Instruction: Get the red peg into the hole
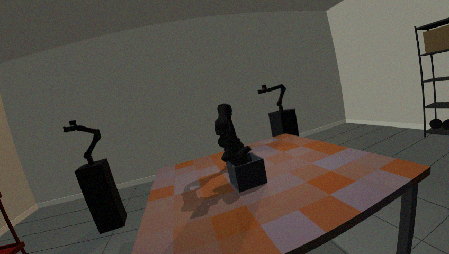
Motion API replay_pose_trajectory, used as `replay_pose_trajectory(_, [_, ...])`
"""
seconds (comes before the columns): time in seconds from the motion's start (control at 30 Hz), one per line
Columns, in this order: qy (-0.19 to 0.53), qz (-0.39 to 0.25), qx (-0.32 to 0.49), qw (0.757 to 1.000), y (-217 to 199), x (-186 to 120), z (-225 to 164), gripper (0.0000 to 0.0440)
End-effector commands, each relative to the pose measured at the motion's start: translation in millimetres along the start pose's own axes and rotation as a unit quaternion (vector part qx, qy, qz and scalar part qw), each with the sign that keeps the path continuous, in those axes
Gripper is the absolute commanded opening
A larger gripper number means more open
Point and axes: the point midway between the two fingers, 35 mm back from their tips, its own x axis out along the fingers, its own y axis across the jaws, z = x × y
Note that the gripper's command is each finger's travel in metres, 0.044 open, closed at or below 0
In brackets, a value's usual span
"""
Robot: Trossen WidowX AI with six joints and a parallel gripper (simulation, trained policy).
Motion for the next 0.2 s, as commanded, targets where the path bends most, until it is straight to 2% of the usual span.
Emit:
replay_pose_trajectory(0.0, [0.002,0.017,-0.006,1.000,6.7,-6.9,3.0,0.0165])
replay_pose_trajectory(0.17, [0.003,0.039,-0.015,0.999,14.5,-15.1,6.1,0.0166])
